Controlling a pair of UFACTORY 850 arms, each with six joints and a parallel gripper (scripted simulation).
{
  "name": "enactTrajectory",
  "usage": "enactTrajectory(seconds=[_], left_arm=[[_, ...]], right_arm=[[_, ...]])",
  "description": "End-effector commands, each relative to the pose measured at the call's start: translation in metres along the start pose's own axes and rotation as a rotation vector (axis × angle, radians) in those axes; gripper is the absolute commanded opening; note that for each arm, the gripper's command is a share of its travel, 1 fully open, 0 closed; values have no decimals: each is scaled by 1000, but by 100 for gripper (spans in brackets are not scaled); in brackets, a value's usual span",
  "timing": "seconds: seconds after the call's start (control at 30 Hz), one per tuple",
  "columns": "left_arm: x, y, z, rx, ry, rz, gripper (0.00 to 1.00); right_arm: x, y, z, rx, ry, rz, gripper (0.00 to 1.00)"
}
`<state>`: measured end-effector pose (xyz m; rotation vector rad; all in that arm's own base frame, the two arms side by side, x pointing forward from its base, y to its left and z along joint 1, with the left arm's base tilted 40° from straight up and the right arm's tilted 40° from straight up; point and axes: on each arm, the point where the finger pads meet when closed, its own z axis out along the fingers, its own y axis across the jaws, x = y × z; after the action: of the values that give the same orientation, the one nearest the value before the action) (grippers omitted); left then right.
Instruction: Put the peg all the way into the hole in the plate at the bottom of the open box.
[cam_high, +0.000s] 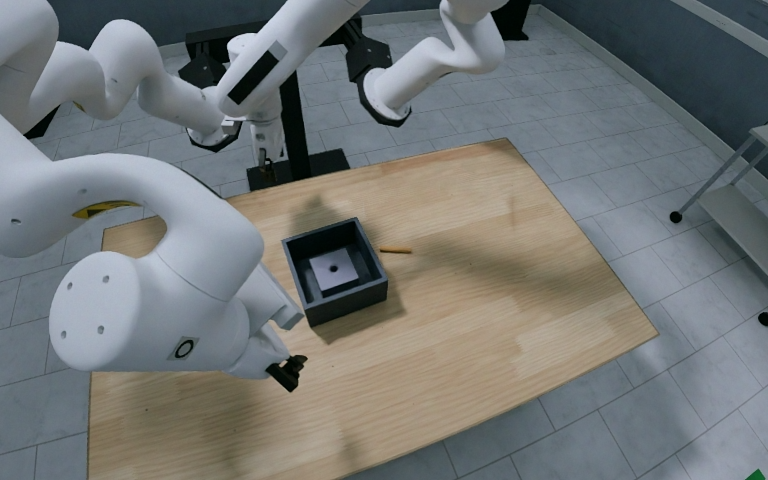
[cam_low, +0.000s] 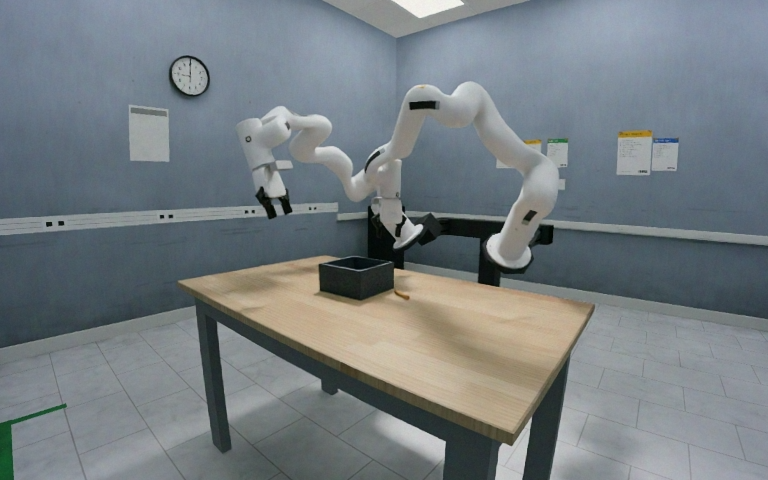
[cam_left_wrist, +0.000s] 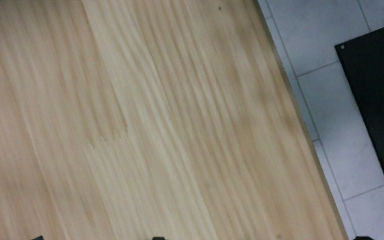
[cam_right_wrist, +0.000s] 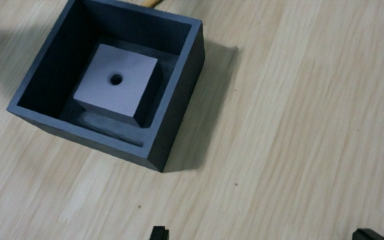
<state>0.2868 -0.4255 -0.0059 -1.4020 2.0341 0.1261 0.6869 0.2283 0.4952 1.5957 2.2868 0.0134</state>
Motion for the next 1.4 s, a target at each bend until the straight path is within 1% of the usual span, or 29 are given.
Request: enactTrajectory(seconds=[0.0, 0.57, 0.67, 0.73, 0.83, 1.03, 1.1, 1.13, 1.23, 1.37], left_arm=[[0, -1, -1, 1, 1, 0, 100], [0, -1, -1, 1, 1, 0, 100], [-9, -9, -1, -1, 3, 1, 100], [-29, -25, -1, -3, 5, 4, 100], [-80, -59, 1, -8, 9, 10, 100], [-168, -98, 7, -11, 3, 20, 100], [-168, -98, 7, -11, 3, 20, 100], [-213, -114, 9, -10, -1, 22, 100], [-243, -118, 12, -10, -11, 26, 100], [-310, -128, 16, -9, -26, 31, 100]], right_arm=[[0, 0, -2, -3, 0, 0, 100], [0, 0, -2, -3, 0, 0, 100], [0, 0, -2, -3, 0, 0, 100], [0, 0, -2, -2, 0, -1, 100], [-2, 0, -2, -2, 0, -3, 100], [-7, -1, -2, -1, 0, -13, 100], [-7, -1, -2, -1, 0, -13, 100], [-9, -2, -2, 0, -1, -15, 100], [-15, -3, -2, 1, -1, -25, 100], [-25, -6, -2, 4, -2, -42, 100]])
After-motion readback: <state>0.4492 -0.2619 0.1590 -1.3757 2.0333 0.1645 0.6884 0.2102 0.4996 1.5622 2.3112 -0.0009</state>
